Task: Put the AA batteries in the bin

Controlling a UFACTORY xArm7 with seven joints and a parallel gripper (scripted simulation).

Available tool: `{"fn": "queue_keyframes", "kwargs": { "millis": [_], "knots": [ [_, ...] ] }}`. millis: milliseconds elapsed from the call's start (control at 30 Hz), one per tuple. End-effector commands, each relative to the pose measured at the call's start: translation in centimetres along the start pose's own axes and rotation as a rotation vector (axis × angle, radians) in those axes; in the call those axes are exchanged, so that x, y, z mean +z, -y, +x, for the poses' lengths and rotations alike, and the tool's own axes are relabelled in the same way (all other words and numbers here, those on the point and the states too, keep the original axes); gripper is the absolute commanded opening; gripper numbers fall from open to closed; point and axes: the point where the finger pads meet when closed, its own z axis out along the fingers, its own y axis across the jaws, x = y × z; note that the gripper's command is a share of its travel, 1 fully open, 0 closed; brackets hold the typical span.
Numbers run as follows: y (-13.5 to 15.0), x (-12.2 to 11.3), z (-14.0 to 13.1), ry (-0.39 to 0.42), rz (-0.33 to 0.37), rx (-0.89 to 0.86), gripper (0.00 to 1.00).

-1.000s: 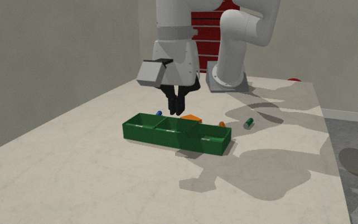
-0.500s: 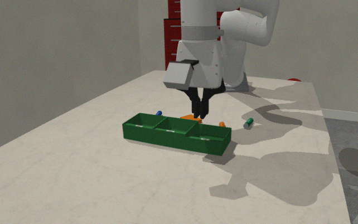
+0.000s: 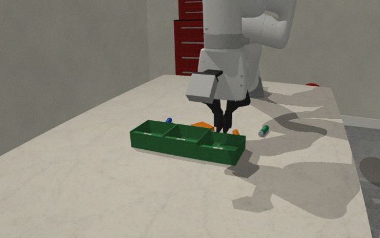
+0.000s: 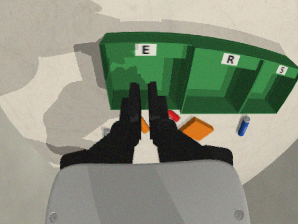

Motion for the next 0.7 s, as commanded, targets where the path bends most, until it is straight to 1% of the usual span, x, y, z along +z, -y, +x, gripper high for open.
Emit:
{"fn": "queue_keyframes", "kwargs": {
  "millis": [0, 200, 267, 433, 667],
  "knots": [
    [0.0, 1.1, 0.2, -0.004, 0.0, -0.001, 0.07],
    [0.0, 2.7, 0.2, -0.004, 0.0, -0.001, 0.07],
    [0.0, 2.7, 0.2, -0.004, 0.0, -0.001, 0.07],
    [0.0, 4.0, 0.2, -0.004, 0.0, 0.0, 0.07],
    [0.0, 4.0, 0.2, -0.004, 0.0, 0.0, 0.07]
  ]
}}
